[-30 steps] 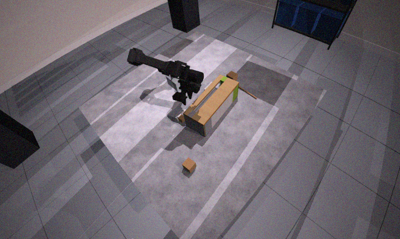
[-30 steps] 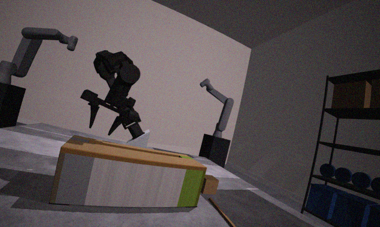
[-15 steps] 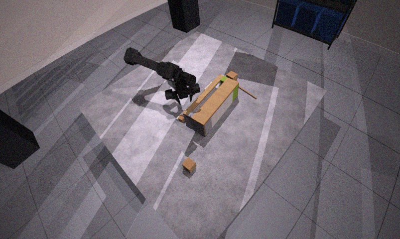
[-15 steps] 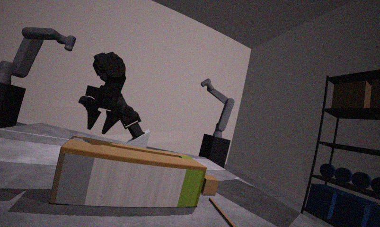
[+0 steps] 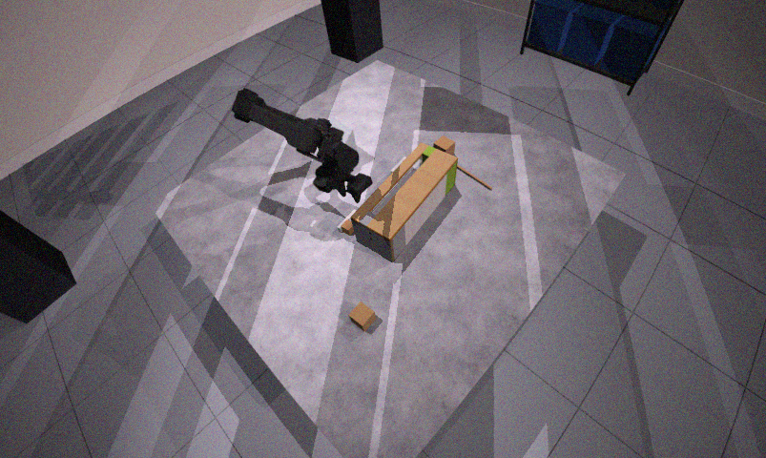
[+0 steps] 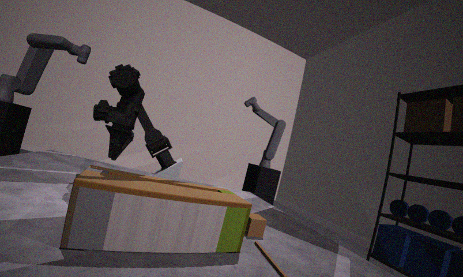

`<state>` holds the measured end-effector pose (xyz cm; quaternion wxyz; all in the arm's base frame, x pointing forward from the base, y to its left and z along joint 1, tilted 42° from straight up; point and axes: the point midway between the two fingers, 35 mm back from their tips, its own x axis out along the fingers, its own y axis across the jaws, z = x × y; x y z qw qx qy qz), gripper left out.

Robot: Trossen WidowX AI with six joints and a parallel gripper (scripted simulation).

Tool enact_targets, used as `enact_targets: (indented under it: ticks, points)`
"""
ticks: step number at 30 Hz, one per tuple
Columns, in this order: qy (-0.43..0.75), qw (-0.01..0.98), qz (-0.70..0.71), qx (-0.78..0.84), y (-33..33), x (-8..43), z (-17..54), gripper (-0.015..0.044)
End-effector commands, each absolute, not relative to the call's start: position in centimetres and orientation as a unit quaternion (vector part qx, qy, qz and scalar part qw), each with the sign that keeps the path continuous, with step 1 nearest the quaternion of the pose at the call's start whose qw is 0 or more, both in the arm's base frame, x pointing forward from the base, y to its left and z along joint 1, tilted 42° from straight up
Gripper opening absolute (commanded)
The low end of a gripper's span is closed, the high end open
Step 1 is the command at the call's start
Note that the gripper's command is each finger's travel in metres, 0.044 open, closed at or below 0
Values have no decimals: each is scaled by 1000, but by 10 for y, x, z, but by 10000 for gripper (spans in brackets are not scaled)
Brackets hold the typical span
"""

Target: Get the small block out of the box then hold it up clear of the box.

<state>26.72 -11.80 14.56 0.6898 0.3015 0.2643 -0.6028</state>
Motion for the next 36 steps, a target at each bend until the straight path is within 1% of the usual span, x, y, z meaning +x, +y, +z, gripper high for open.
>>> enact_targets:
  ticks: [1, 8, 10, 31, 33, 36]
  points:
    - [-46, 466, -602, 647, -125, 260, 166, 285]
    - [-161, 330, -565, 739, -129, 258, 172, 285]
    - [-178, 307, -558, 750, -129, 258, 172, 285]
    - [-178, 307, -558, 750, -129, 258, 172, 285]
    - [-177, 307, -559, 750, -136, 258, 164, 285]
    - [-178, 306, -563, 747, -167, 253, 130, 285]
